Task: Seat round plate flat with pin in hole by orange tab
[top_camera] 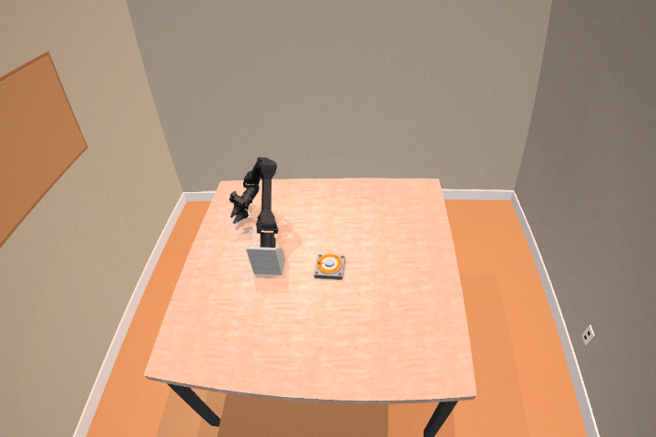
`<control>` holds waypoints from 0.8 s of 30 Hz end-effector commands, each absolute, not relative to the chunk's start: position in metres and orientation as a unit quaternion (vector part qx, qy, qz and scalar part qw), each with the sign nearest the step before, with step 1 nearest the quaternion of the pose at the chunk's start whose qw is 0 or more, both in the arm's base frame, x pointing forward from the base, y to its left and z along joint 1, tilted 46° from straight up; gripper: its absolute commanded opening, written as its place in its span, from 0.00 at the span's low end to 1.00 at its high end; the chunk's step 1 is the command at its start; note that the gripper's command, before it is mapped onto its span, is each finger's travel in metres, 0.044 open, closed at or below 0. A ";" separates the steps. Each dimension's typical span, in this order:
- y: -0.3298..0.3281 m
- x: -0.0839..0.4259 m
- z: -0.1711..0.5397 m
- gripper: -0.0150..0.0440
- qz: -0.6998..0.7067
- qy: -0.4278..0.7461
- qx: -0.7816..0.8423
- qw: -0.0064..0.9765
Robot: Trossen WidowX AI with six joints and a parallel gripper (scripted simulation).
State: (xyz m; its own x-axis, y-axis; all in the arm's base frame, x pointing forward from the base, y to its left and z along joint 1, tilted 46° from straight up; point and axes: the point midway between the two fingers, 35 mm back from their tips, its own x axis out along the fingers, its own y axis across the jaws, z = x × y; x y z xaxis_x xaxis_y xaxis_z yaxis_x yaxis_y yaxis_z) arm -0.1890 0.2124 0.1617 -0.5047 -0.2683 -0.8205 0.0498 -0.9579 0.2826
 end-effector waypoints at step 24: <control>0.226 -0.001 0.201 0.25 -0.819 -0.393 0.305 -0.286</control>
State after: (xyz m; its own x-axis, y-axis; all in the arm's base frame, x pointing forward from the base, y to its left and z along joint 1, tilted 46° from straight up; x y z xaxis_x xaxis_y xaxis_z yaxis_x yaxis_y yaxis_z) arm -0.0245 0.2333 0.1980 -0.6598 0.1530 -0.7357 -0.6361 -0.6349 0.4385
